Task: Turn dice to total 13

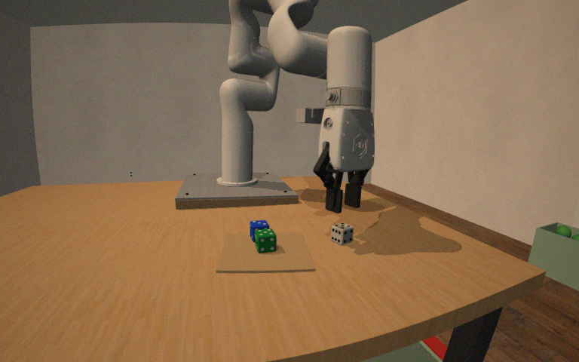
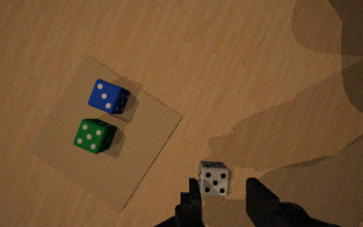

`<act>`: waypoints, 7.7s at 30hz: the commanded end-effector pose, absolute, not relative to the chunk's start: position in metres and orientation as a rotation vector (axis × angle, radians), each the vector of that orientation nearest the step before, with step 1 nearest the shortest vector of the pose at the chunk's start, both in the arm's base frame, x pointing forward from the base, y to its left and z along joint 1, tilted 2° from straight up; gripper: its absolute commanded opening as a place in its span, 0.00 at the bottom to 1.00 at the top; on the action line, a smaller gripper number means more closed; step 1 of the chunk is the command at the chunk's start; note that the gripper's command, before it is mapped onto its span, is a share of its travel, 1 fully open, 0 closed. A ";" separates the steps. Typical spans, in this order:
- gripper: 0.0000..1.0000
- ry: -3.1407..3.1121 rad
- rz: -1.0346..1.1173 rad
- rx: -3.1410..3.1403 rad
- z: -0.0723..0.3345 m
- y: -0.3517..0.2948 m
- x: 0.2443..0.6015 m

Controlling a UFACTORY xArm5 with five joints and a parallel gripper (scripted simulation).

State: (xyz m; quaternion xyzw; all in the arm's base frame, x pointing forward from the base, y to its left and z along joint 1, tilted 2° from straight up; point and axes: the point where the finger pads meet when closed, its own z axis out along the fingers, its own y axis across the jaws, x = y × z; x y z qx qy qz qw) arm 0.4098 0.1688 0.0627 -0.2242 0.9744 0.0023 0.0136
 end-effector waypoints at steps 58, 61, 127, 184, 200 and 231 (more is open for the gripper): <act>0.47 3.031 0.008 -0.697 0.039 0.170 0.412; 0.47 3.031 0.008 -0.697 0.039 0.170 0.412; 0.47 3.031 0.008 -0.697 0.032 0.171 0.414; 0.27 3.031 0.008 -0.697 0.005 0.171 0.414; 0.27 3.031 0.008 -0.697 0.005 0.171 0.414; 0.27 3.031 0.008 -0.697 0.055 0.170 0.413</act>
